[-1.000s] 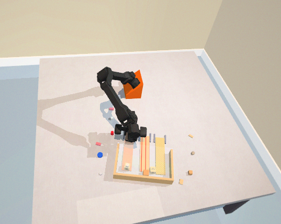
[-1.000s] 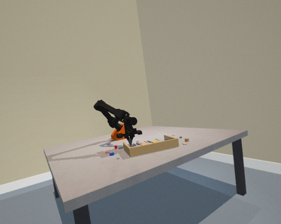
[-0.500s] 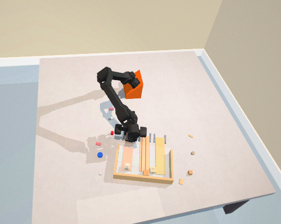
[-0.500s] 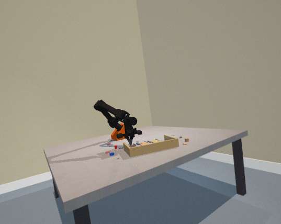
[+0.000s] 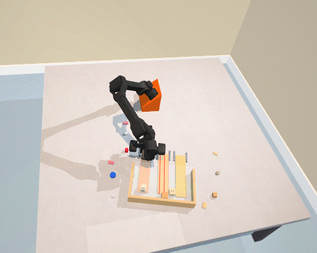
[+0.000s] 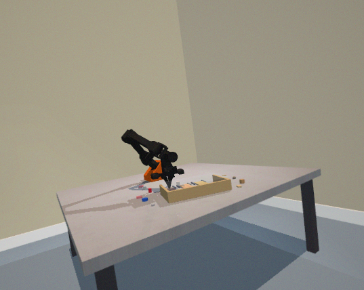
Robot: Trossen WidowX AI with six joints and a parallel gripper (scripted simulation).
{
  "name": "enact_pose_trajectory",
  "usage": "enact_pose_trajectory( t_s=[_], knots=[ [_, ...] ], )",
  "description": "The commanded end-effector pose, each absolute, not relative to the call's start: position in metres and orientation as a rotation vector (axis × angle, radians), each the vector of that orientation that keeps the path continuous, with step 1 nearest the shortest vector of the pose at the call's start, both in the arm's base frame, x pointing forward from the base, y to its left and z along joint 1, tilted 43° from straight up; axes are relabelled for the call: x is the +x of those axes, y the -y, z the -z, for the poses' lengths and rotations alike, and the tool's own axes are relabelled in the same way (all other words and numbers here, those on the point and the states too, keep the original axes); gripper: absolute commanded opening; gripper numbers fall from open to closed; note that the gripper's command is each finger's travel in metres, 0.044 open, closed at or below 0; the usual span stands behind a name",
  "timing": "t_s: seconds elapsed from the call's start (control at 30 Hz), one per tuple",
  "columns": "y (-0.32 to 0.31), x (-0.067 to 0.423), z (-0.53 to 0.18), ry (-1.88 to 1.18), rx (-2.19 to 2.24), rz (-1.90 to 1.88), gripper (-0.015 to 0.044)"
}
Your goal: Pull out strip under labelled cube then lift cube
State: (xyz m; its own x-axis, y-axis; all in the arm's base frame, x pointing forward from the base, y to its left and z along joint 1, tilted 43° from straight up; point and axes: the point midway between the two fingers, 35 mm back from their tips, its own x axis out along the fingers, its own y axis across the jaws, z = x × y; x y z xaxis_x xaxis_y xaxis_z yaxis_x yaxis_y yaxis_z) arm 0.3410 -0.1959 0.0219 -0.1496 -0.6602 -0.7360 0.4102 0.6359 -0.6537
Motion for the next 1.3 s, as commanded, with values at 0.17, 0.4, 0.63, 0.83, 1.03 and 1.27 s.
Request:
enact_pose_trajectory(
  t_s=[0.17, 0.4, 0.63, 0.83, 1.03, 1.27],
  knots=[
    [0.195, 0.335, -0.019, -1.444, -0.224, 0.947, 0.0000],
    [0.191, 0.325, -0.017, -1.445, -0.224, 0.947, 0.0000],
    [0.187, 0.316, -0.014, -1.446, -0.224, 0.947, 0.0000],
    [0.183, 0.307, -0.012, -1.446, -0.224, 0.946, 0.0000],
    [0.180, 0.299, -0.011, -1.447, -0.224, 0.946, 0.0000],
    [0.176, 0.290, -0.008, -1.447, -0.225, 0.946, 0.0000]
  ],
)
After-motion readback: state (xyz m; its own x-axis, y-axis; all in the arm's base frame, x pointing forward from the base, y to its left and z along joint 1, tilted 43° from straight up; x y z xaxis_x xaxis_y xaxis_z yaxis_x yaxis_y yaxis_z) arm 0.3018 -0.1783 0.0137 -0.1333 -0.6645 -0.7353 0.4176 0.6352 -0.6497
